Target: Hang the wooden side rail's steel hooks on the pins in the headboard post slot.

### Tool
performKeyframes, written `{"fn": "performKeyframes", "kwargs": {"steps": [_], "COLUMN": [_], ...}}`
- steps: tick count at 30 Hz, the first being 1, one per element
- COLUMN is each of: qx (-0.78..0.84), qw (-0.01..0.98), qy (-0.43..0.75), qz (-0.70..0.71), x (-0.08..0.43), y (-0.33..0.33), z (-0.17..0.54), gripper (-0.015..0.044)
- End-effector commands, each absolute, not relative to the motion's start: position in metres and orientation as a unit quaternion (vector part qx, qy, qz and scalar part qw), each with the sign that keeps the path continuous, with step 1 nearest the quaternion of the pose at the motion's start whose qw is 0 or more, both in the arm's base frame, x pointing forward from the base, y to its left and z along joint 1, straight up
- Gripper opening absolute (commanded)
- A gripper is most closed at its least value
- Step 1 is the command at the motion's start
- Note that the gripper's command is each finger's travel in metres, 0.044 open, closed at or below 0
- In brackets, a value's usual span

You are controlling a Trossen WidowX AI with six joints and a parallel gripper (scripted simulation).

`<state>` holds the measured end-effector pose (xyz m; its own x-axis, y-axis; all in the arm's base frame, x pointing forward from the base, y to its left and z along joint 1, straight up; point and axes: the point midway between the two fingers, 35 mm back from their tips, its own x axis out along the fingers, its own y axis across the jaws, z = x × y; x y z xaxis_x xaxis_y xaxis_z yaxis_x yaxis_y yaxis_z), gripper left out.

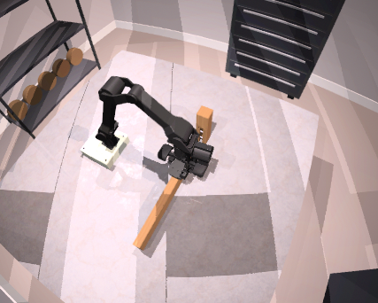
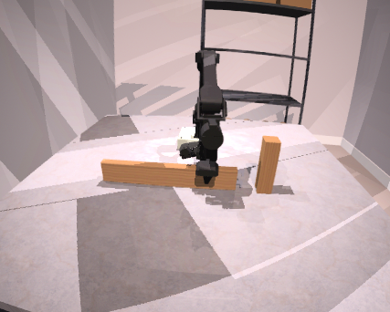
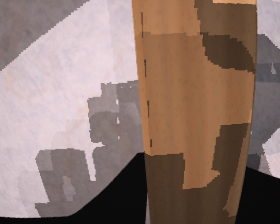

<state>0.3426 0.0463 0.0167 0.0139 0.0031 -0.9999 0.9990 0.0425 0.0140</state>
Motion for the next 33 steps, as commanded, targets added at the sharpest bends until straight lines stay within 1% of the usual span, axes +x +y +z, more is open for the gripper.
{"fn": "performKeyframes", "kwargs": {"steps": [1, 33], "qx": [0.498, 0.498], "qw": [0.512, 0.512], "qy": [0.502, 0.502], "qz": [-0.487, -0.487], "x": [0.3444, 0.3443], "y": [0.0462, 0.0462], "z": [0.021, 0.0264], "gripper": [0.0, 0.0]}}
